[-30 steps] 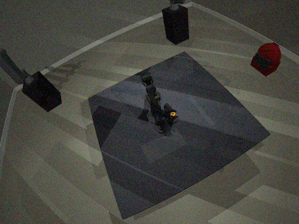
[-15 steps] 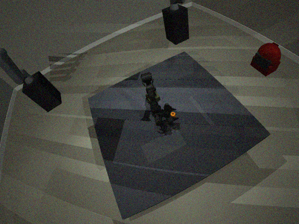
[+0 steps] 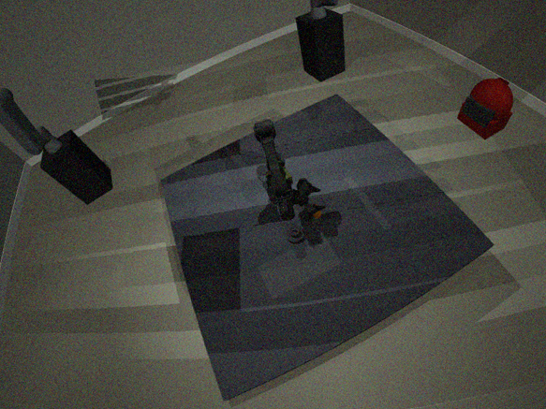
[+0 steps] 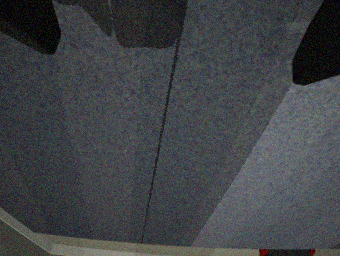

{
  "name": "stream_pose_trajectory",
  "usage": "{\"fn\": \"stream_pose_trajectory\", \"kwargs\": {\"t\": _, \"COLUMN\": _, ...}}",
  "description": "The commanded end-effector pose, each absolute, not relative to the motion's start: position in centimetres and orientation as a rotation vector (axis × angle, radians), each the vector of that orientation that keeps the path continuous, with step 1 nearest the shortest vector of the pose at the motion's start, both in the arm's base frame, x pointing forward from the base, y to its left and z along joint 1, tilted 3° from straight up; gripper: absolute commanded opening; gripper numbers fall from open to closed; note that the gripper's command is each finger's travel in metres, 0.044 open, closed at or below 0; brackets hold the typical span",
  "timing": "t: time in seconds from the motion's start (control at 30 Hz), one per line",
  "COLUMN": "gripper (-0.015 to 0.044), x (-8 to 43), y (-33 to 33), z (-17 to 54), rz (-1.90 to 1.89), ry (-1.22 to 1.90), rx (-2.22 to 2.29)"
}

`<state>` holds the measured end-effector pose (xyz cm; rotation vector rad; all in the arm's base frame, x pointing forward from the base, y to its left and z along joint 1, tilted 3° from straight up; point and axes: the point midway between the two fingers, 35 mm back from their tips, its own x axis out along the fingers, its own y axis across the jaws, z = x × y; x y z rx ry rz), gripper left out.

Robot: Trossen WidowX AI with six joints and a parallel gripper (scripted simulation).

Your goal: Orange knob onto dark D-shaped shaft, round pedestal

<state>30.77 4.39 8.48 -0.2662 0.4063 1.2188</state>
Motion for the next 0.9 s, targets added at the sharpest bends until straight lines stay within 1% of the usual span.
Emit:
{"fn": "stream_pose_trajectory", "kwargs": {"t": 0.0, "gripper": 0.0440, "x": 30.7, "y": 4.8, "z": 8.1, "rz": 1.233, "ry": 0.501, "rx": -0.289}}
{"fn": "stream_pose_trajectory", "kwargs": {"t": 0.17, "gripper": 0.0440, "x": 30.4, "y": 5.5, "z": 7.6, "rz": 1.205, "ry": 0.947, "rx": -0.510}}
{"fn": "stream_pose_trajectory", "kwargs": {"t": 0.37, "gripper": 0.0440, "x": 30.3, "y": 4.1, "z": 9.9, "rz": 1.018, "ry": 1.309, "rx": -0.877}}
{"fn": "stream_pose_trajectory", "kwargs": {"t": 0.43, "gripper": 0.0440, "x": 30.4, "y": 3.8, "z": 10.5, "rz": 0.983, "ry": 1.344, "rx": -0.930}}
{"fn": "stream_pose_trajectory", "kwargs": {"t": 0.77, "gripper": 0.0440, "x": 30.4, "y": 3.8, "z": 10.5, "rz": 0.971, "ry": 1.350, "rx": -0.917}}
{"fn": "stream_pose_trajectory", "kwargs": {"t": 0.87, "gripper": 0.0440, "x": 30.4, "y": 3.8, "z": 10.5, "rz": 0.796, "ry": 1.428, "rx": -0.742}}
